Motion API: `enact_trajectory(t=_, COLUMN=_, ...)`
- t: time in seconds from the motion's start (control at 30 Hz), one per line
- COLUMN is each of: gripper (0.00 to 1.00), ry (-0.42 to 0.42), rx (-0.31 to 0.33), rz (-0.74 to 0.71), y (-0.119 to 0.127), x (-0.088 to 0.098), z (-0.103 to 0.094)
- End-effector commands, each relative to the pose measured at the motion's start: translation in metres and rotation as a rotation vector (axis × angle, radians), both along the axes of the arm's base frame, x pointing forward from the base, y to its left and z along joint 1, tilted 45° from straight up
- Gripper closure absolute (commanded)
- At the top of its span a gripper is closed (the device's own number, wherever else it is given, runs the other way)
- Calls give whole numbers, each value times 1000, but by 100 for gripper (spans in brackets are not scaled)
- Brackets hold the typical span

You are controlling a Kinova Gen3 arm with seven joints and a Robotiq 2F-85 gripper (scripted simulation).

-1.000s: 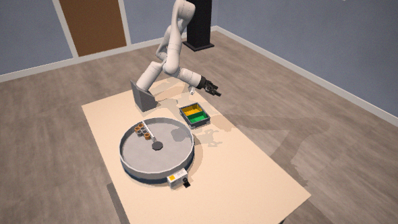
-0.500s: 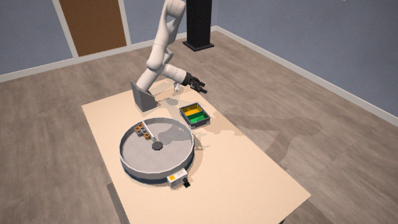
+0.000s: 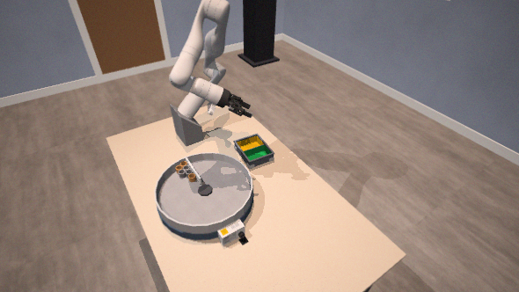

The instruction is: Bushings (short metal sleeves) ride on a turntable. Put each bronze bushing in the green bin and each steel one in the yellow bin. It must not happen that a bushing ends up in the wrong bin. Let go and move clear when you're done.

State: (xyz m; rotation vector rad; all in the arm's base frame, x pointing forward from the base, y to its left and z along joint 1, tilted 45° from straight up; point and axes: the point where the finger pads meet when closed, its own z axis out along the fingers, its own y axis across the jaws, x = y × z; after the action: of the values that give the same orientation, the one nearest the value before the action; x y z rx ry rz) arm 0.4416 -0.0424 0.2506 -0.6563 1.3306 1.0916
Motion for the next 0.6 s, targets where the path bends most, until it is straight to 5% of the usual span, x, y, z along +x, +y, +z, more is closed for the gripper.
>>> enact_trajectory(t=0.0, gripper=0, ry=8, rx=10, rz=-13, y=-37, x=-10, z=-14)
enact_trajectory(t=0.1, gripper=0, ry=8, rx=10, rz=-13, y=-37, x=-10, z=-14)
enact_trajectory(t=0.33, gripper=0, ry=8, rx=10, rz=-13, y=-88, x=-28, z=-35)
enact_trajectory(t=0.57, gripper=0, ry=8, rx=10, rz=-13, y=-88, x=-28, z=-35)
